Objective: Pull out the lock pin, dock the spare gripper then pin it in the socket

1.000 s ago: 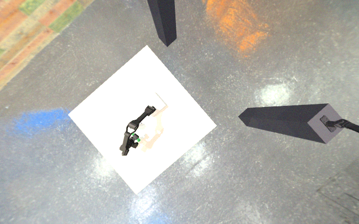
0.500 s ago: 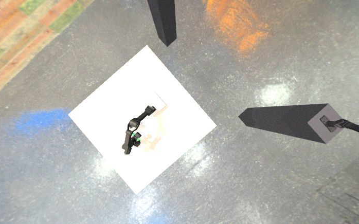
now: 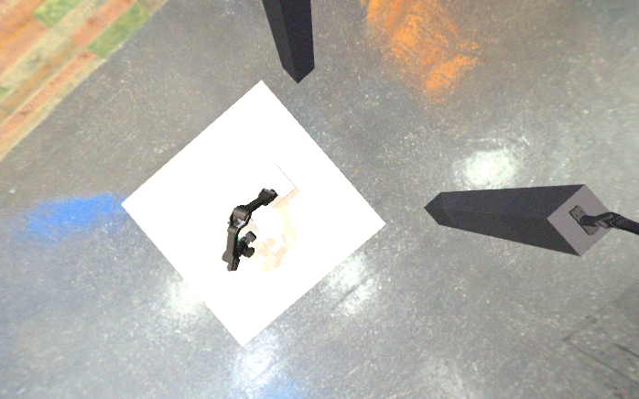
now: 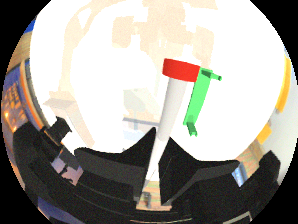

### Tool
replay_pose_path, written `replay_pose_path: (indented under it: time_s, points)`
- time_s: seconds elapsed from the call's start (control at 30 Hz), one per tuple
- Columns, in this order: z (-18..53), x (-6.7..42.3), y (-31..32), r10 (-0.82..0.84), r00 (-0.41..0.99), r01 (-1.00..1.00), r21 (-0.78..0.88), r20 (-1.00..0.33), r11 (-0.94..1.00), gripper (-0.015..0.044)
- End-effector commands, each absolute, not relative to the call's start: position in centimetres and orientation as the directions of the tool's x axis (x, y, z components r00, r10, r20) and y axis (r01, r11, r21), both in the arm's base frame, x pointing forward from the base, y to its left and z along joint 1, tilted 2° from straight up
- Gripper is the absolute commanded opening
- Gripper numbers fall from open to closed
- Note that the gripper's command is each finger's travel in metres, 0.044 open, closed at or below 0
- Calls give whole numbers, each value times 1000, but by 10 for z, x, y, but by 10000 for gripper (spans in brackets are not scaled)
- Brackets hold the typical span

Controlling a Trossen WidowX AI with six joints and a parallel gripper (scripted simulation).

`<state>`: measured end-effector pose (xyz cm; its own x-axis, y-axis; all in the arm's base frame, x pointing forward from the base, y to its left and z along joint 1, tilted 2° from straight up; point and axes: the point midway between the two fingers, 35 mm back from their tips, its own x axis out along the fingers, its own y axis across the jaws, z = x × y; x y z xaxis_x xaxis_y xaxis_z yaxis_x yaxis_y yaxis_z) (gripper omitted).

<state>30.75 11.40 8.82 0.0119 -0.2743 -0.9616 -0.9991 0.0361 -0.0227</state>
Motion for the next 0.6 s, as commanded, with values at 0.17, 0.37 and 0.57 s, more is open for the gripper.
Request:
replay_pose_path:
  time_s: [0.17,0.37,0.57]
  points:
    - [74,303,115,-269,11,-999,-24,-963,42,0]
    - [46,304,114,-269,10,-999,-23,-963,43,0]
    - [34,304,112,-269,13,-999,-26,-963,45,0]
